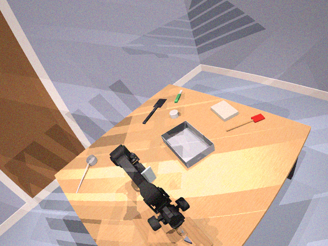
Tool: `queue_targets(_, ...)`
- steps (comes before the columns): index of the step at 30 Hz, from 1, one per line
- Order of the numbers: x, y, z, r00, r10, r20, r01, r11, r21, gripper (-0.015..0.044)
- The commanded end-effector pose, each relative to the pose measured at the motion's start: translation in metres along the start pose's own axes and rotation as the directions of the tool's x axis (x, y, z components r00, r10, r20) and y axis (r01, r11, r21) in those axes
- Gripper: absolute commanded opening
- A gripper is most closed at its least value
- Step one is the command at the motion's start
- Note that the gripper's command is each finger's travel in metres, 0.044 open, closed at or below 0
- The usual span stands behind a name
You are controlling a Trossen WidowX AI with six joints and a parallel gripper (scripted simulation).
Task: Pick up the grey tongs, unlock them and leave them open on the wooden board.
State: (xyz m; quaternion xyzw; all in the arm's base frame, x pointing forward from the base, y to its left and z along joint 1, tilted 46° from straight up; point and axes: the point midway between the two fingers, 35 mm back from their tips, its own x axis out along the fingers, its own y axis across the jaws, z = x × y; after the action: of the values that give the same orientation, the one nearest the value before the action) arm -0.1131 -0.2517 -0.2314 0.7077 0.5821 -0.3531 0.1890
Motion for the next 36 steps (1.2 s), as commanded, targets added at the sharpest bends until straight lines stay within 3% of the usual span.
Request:
queue_targets(1,0.006,-0.001,-0.001,1.0,-0.005,0.001,0.005,1.0,-0.004,-0.015)
queue_targets(7,0.009,-0.001,-0.001,1.0,-0.005,0.001,0.005,1.0,-0.004,-0.015)
queue_targets(29,0.008,0.0,-0.002,1.0,0.0,-0.002,0.0,1.0,0.0,0.0428)
queue_targets(36,-0.006,0.0,-0.013,1.0,-0.001,-0.002,0.001,1.0,0.0,0.044)
